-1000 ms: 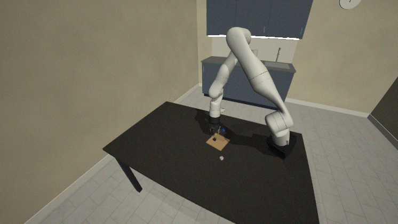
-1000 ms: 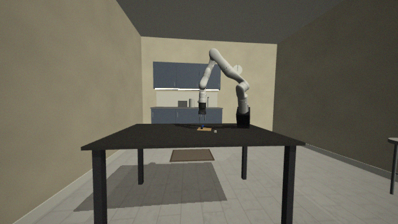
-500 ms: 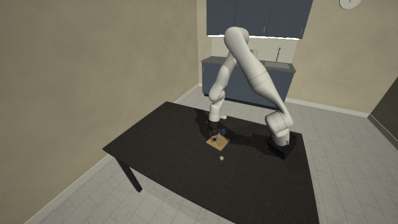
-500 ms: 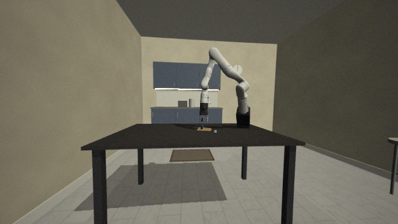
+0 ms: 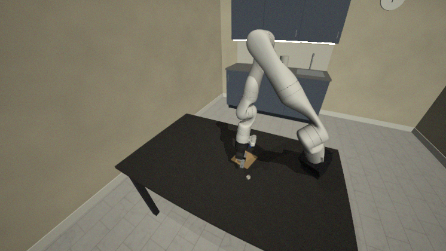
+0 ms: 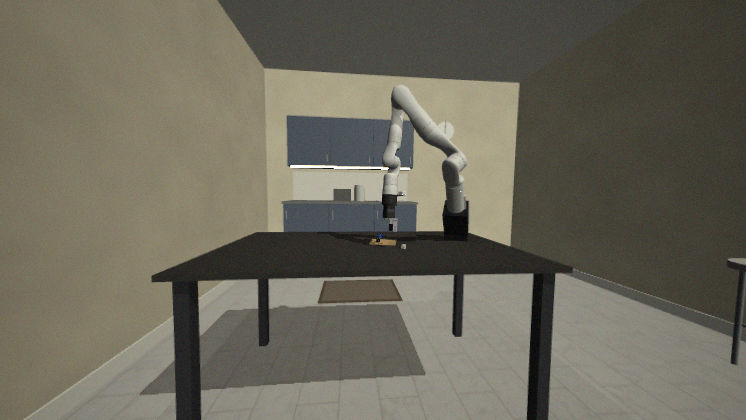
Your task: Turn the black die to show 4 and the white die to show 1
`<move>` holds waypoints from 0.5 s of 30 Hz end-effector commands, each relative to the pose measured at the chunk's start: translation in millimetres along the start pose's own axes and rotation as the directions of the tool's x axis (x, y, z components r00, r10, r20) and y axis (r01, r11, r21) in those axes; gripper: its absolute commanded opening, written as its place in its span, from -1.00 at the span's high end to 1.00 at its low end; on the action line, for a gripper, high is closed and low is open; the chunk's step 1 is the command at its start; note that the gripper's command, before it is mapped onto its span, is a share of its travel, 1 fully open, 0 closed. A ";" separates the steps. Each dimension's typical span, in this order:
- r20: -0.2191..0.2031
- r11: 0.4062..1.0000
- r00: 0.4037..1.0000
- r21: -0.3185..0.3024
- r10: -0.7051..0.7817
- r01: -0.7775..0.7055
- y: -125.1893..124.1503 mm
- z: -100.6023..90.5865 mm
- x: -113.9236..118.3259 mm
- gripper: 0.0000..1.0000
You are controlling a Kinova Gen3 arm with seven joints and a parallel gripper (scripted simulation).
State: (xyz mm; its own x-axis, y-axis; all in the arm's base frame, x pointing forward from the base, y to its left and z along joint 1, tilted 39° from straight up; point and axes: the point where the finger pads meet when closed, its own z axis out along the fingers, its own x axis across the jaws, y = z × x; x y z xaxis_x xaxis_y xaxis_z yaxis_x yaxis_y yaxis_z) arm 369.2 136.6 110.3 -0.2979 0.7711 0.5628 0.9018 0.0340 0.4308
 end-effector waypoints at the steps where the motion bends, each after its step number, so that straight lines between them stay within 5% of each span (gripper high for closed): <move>1: 0.010 1.000 1.000 0.009 0.006 -0.006 -4.7 0.0 5.1 -1.00; 15: 0.085 0.822 0.820 0.002 0.567 -0.569 -38.0 1.3 30.2 -1.00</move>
State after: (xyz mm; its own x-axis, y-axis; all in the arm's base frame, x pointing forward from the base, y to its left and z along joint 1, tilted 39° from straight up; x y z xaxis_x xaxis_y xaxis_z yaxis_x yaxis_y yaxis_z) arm 331.0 157.9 110.2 0.2774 0.7037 0.6541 0.9150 -0.4011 0.0434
